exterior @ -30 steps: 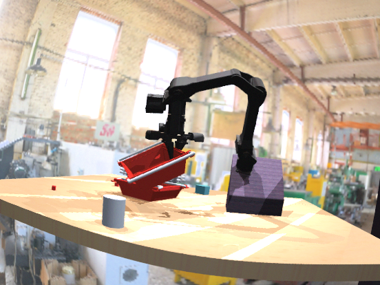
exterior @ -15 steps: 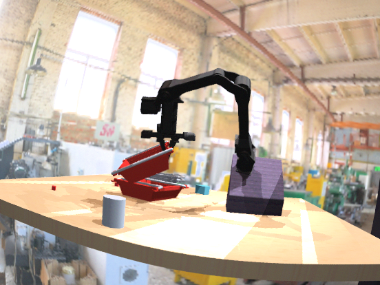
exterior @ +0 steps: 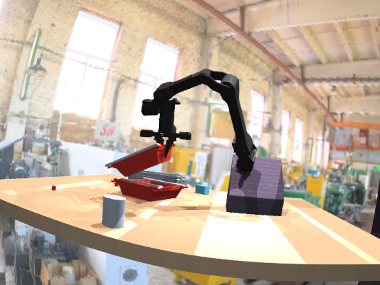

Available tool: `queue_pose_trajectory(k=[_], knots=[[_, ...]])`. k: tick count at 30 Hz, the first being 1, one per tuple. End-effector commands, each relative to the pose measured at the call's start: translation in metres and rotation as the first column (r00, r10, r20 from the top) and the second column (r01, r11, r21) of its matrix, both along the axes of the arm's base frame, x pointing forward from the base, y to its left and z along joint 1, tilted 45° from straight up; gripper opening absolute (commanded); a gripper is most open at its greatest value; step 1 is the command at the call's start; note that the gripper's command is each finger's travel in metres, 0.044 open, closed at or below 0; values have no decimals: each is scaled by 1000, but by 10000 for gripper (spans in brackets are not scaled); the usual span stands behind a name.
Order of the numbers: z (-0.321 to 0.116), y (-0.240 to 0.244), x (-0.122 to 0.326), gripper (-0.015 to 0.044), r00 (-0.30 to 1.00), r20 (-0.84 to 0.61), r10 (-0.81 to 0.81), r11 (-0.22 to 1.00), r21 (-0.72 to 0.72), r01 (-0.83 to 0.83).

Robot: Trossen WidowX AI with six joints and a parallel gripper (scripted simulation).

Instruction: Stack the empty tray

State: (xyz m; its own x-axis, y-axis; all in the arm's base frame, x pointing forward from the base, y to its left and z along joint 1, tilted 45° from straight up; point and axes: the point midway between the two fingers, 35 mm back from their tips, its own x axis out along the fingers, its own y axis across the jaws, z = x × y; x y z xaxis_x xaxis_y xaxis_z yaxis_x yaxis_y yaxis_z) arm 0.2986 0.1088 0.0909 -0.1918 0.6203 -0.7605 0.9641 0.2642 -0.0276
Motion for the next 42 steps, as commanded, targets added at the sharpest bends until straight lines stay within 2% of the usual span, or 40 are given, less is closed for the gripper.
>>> queue_pose_trajectory(k=[1, 17, 42], knots=[[-8, -20, 15, 0, 997, -22, -75, 997, 6, 76], [-54, -71, 29, 0, 953, -173, -249, 967, 8, 254], [-54, -71, 29, 0, 952, -175, -250, 967, 8, 256]])
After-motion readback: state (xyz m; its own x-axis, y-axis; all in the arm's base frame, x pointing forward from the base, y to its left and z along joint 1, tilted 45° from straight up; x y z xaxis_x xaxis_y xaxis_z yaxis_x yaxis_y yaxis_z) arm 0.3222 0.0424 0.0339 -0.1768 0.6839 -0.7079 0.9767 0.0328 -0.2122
